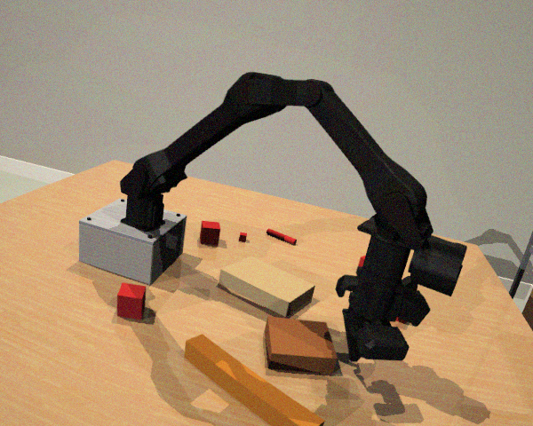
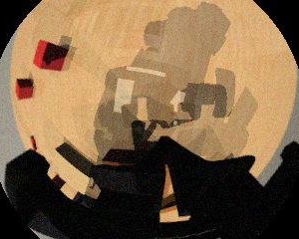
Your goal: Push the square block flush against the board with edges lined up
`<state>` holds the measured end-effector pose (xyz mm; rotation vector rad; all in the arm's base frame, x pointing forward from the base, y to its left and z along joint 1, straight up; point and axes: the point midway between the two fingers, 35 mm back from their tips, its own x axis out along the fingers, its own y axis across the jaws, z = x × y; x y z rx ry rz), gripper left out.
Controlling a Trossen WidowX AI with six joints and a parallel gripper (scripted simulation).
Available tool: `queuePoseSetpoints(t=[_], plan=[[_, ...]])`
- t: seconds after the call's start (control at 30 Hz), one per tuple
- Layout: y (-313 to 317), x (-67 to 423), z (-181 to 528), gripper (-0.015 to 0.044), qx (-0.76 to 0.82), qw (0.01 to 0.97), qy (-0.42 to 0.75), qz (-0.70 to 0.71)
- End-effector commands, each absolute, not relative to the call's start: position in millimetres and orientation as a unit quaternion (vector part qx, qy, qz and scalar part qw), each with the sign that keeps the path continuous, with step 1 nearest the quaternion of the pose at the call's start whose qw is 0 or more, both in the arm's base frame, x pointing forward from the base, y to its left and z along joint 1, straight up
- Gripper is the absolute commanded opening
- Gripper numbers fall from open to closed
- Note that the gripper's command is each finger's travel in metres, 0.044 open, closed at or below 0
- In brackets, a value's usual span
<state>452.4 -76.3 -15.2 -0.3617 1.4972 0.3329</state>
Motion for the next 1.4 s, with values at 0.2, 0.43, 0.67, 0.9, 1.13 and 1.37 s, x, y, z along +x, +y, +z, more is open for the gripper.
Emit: queuePoseSetpoints(t=[0.2, 0.43, 0.67, 0.9, 1.13, 1.37], plan=[[-77.3, 447.0, -30.1, 0.0, -0.163, 0.702, 0.676, 0.154], [-82.6, 438.9, -30.3, 0.0, -0.163, 0.701, 0.677, 0.153], [-87.6, 430.4, -30.6, 0.0, -0.164, 0.701, 0.677, 0.153], [-92.5, 421.7, -31.0, 0.0, -0.164, 0.701, 0.677, 0.153], [-97.1, 412.9, -31.4, 0.0, -0.164, 0.701, 0.677, 0.153], [-101.5, 403.9, -31.8, 0.0, -0.164, 0.7, 0.678, 0.153]])
